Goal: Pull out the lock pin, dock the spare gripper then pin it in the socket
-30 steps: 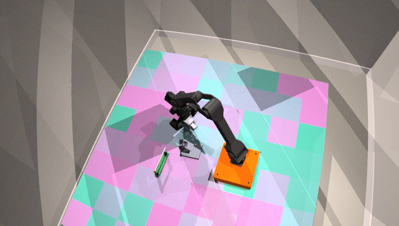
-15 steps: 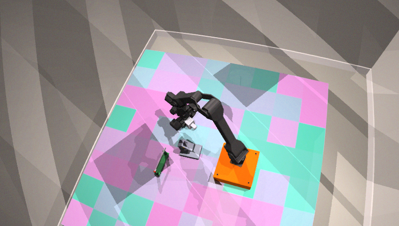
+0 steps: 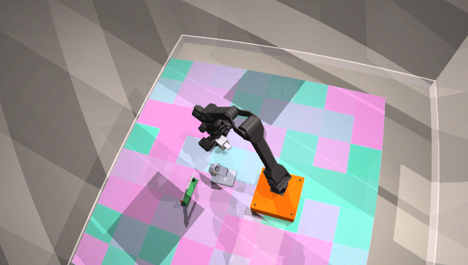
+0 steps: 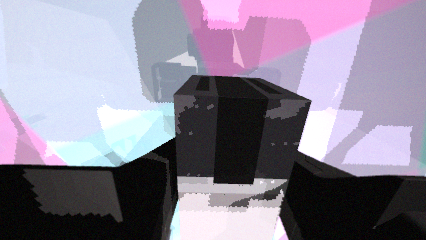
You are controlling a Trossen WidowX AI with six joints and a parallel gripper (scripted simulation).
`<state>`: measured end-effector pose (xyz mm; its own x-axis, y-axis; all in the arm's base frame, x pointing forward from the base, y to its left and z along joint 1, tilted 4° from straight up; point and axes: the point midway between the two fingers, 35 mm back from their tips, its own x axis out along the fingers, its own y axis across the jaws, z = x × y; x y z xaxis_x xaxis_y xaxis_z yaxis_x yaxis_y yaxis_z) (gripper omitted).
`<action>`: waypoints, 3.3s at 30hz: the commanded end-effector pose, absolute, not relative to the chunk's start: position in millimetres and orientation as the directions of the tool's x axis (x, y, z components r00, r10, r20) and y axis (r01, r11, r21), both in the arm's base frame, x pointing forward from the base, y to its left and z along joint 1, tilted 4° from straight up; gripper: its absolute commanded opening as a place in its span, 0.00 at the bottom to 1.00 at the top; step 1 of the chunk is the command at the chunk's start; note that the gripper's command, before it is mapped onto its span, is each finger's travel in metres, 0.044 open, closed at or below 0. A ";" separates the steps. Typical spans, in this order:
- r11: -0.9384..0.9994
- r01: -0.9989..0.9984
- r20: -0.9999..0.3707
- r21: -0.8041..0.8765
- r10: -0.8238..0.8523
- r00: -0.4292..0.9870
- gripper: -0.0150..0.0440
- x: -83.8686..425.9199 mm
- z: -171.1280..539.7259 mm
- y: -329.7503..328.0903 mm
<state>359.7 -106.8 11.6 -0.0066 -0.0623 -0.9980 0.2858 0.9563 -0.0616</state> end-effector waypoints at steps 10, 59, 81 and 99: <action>0.928 0.369 -0.997 -0.058 -0.069 0.017 0.25 361.5 28.1 -107.3; -0.059 0.998 -0.997 0.021 -0.070 0.017 0.25 327.8 31.9 -110.3; -0.581 0.812 -0.997 0.055 -0.070 0.017 0.25 312.2 32.5 -110.8; -0.880 0.469 -0.997 0.071 -0.071 0.017 0.25 299.4 32.5 -110.8</action>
